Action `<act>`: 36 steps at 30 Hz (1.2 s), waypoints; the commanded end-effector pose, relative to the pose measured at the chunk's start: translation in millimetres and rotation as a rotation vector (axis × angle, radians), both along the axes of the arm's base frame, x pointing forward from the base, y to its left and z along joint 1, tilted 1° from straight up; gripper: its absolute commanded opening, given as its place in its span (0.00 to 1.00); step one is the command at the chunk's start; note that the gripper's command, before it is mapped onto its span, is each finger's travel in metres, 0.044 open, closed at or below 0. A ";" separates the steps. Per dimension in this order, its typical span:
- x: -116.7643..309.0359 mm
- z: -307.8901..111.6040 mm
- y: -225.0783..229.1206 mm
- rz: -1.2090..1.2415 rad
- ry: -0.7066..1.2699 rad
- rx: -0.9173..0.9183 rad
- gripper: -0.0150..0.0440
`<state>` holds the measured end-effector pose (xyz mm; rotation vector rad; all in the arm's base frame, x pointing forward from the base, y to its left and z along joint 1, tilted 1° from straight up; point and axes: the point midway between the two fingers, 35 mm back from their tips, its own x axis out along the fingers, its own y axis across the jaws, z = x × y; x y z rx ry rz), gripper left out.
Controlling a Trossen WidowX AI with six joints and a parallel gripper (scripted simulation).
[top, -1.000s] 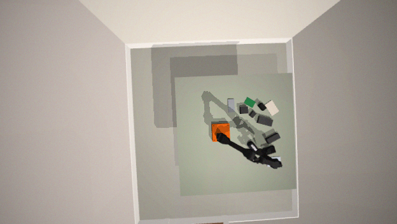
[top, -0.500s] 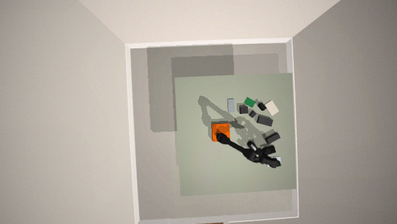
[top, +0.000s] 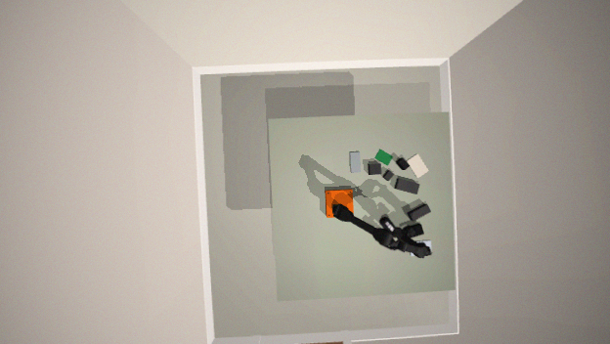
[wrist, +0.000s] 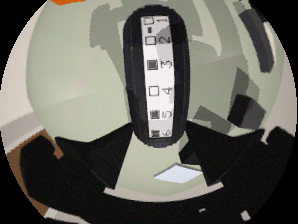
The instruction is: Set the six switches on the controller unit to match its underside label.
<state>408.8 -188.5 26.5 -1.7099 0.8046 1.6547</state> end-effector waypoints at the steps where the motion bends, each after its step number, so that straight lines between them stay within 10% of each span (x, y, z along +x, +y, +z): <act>1: -0.9 2.7 1.0 0.003 0.001 0.001 0.82; 36: -6.4 25.0 7.4 0.003 0.002 0.001 0.82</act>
